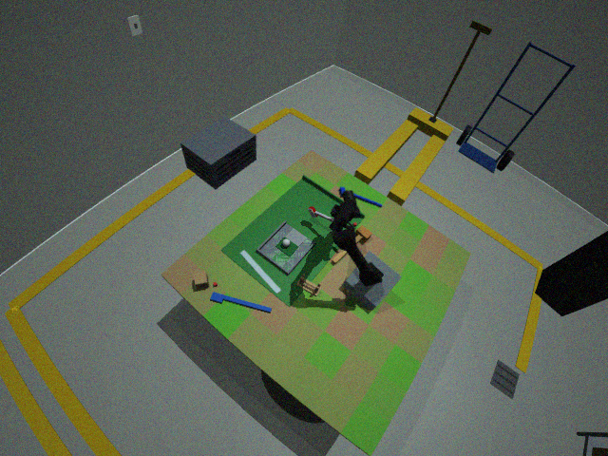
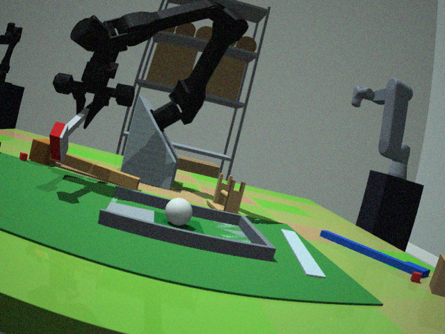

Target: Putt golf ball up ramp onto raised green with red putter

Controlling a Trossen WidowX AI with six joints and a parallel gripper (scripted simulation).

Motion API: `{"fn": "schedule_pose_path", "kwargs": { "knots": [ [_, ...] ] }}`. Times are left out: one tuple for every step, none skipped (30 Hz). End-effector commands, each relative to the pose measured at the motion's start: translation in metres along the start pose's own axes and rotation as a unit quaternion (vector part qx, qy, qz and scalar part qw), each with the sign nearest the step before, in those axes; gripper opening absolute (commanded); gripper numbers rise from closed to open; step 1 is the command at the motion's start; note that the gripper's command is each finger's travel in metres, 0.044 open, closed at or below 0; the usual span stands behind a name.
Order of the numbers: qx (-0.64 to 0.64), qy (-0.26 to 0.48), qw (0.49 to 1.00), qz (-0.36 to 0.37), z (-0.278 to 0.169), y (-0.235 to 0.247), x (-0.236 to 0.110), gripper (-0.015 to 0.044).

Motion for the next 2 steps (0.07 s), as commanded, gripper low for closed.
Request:
{"fn": "schedule_pose_path", "kwargs": {
  "knots": [
    [0.001,-0.001,1.0,0.0,-0.0001,-0.0005,0.0001,0.0],
    [0.001,-0.001,1.0,0.0,-0.0001,-0.0005,0.0001,0.0]
  ]
}}
Point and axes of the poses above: the point midway between the two fingers, 35 mm back from their tips, its own x axis out along the fingers, its own y axis across the jaws, z = x × y, the point moved 6 cm from there along -x, back along the fingers, and after that the axes turned 7 degrees about -x, right-handed, at the moved point
